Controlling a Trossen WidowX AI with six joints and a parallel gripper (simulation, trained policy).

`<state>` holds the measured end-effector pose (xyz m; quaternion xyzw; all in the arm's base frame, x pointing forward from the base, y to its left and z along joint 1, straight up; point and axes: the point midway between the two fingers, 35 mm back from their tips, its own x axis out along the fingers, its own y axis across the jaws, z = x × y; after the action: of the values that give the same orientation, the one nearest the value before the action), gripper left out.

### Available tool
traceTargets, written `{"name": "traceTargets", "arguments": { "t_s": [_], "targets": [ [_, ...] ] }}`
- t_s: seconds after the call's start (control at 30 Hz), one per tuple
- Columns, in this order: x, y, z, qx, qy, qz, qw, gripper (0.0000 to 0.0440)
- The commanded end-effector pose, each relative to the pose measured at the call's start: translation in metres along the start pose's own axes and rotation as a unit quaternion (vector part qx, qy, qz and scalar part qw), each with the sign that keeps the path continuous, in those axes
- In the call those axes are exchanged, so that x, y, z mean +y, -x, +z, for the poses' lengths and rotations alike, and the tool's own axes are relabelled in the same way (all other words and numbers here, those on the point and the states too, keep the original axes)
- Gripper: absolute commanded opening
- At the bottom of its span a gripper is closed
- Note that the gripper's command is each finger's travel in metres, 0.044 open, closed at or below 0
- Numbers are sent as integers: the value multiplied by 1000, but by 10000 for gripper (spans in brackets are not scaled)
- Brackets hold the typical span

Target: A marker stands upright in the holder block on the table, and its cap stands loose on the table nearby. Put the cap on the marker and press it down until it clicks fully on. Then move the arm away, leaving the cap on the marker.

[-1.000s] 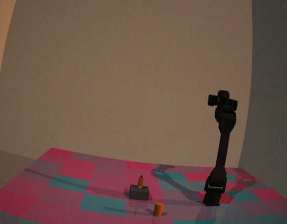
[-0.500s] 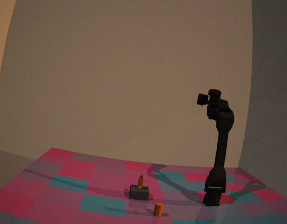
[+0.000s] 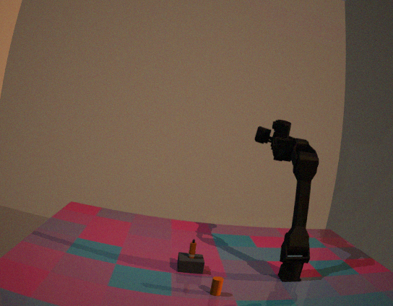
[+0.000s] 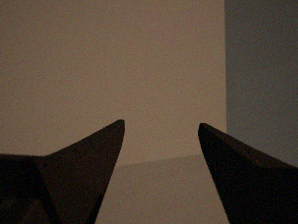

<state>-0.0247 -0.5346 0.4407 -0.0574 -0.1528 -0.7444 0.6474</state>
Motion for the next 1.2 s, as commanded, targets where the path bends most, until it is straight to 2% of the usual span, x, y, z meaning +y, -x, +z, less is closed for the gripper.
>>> {"name": "traceTargets", "arguments": {
  "t_s": [0.0, 1.17],
  "targets": [
    [15, 7, 0, 10, -14, 7, 1000, 286],
    [150, 70, -47, 149, -99, 84, 980, 293]
  ]
}}
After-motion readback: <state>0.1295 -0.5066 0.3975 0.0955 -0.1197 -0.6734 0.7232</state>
